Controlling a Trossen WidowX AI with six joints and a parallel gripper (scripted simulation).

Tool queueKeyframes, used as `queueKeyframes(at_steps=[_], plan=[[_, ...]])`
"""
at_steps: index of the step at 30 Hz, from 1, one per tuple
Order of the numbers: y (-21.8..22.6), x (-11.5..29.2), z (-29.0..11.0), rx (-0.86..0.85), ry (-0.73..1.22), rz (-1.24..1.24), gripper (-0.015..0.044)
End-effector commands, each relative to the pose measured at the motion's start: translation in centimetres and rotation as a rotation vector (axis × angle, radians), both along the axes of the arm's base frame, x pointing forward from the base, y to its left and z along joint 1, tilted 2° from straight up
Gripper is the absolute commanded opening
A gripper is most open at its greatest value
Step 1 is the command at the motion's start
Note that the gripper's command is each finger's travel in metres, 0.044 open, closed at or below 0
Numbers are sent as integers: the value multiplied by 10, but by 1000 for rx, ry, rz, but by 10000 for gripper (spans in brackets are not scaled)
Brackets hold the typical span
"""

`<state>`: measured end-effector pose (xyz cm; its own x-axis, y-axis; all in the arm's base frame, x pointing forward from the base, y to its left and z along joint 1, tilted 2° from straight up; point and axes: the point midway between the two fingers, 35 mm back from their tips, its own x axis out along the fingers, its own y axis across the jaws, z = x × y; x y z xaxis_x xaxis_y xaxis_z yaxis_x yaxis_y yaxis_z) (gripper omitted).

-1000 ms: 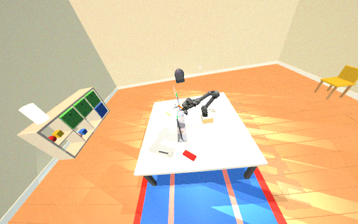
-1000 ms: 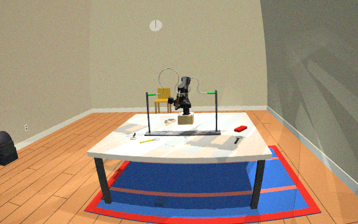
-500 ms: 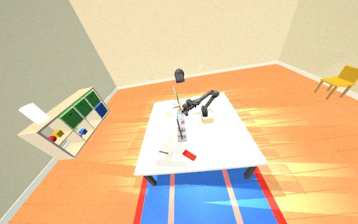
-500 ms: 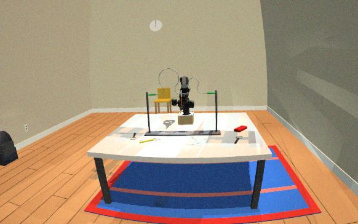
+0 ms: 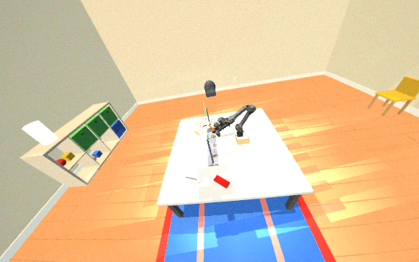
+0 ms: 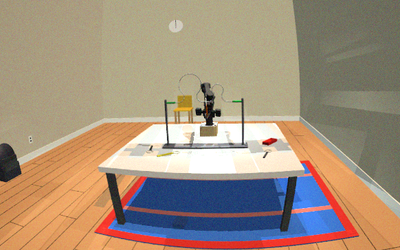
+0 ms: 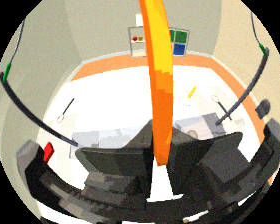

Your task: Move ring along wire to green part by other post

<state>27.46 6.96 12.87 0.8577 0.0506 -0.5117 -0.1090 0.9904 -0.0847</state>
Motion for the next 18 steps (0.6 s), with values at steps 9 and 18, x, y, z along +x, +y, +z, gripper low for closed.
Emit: queueKeyframes(at_steps=[9, 18], plan=[[17, -3, -1, 52, 13, -5, -150], [37, -8, 0, 147, 32, -4, -150]])
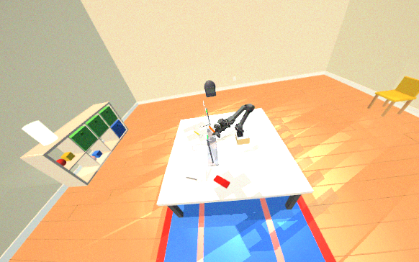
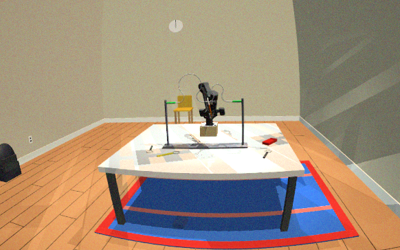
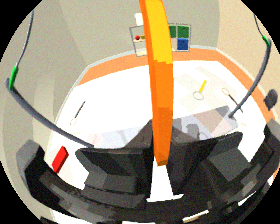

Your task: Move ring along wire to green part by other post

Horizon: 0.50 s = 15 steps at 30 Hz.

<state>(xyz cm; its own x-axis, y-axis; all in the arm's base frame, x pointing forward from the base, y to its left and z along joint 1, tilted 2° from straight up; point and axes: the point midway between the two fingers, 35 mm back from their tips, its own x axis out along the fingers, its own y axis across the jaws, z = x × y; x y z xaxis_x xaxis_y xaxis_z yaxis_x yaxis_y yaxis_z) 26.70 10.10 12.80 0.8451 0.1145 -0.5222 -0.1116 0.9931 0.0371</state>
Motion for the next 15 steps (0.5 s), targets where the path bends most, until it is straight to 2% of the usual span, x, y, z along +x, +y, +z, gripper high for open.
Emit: queueKeyframes(at_steps=[1, 15], plan=[[8, -1, 1, 41, 12, -5, -150], [52, -11, 13, 311, 68, 0, -150]])
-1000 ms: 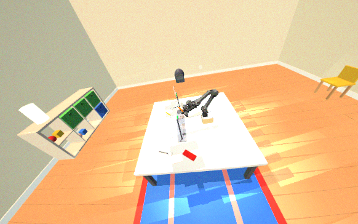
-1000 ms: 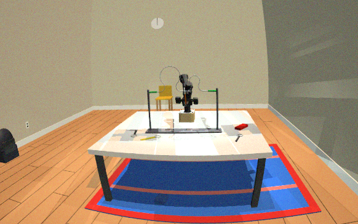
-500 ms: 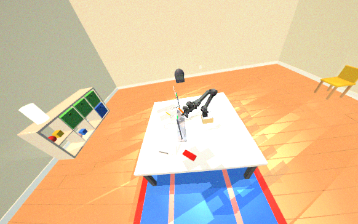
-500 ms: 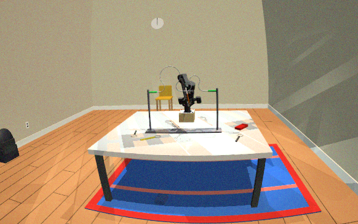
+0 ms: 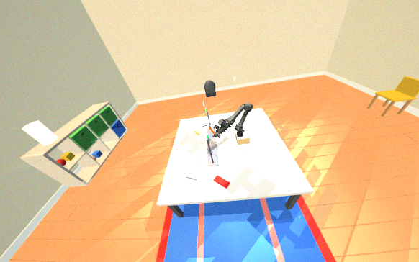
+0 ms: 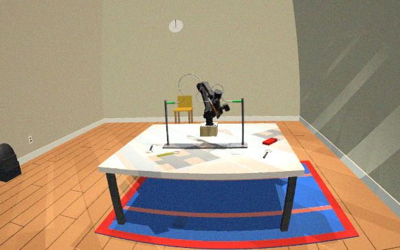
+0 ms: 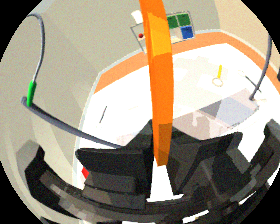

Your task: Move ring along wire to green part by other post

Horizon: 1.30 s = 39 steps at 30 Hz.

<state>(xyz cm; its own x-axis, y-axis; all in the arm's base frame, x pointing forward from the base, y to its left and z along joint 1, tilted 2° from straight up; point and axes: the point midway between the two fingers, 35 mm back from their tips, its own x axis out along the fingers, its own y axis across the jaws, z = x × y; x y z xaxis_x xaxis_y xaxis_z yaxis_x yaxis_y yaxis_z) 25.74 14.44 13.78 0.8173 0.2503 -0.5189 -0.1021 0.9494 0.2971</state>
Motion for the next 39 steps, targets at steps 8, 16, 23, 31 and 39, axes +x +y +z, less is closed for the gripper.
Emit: queueKeyframes(at_steps=[8, 16, 23, 31, 39], plan=[[35, -7, 18, 238, 54, 5, -150], [58, -12, 38, 432, 95, 9, -150], [75, -17, 60, 602, 131, 12, -150], [89, -20, 88, 797, 172, 15, -150], [97, -23, 117, 985, 212, 18, -150]])
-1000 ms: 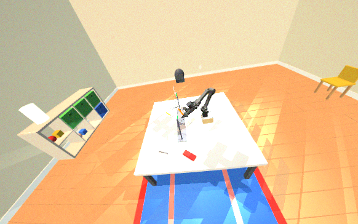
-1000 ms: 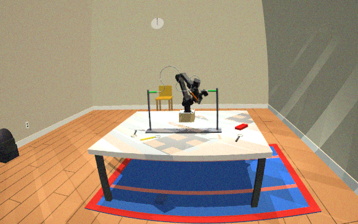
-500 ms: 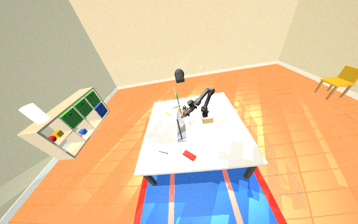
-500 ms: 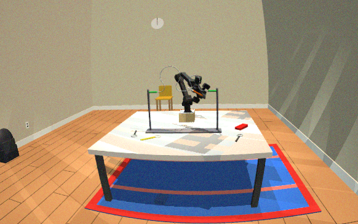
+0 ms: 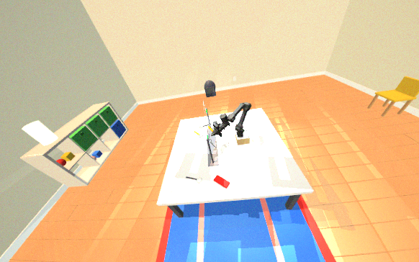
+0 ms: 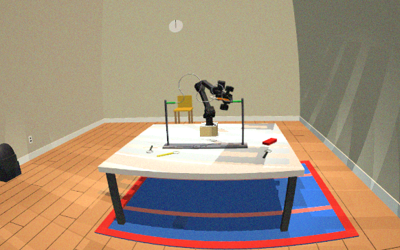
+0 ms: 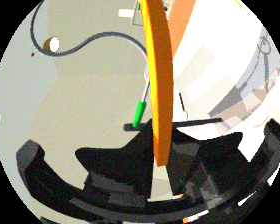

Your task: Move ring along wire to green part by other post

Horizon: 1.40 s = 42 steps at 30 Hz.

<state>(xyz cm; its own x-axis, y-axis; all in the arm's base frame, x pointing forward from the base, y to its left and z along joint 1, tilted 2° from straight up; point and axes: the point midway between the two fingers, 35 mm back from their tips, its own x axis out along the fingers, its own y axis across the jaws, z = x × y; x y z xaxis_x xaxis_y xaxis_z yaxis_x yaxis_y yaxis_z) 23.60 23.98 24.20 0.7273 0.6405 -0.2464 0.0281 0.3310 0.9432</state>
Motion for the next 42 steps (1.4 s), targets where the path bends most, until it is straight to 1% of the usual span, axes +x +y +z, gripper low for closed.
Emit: queueKeyframes(at_steps=[1, 17, 27, 35, 42], plan=[[3, -2, 16, 85, 10, 4, -150], [4, -3, 63, 369, 71, 7, -150], [-1, -2, 86, 498, 98, 8, -150], [-6, -2, 99, 547, 109, 9, -150], [-8, -1, 102, 517, 102, 8, -150]])
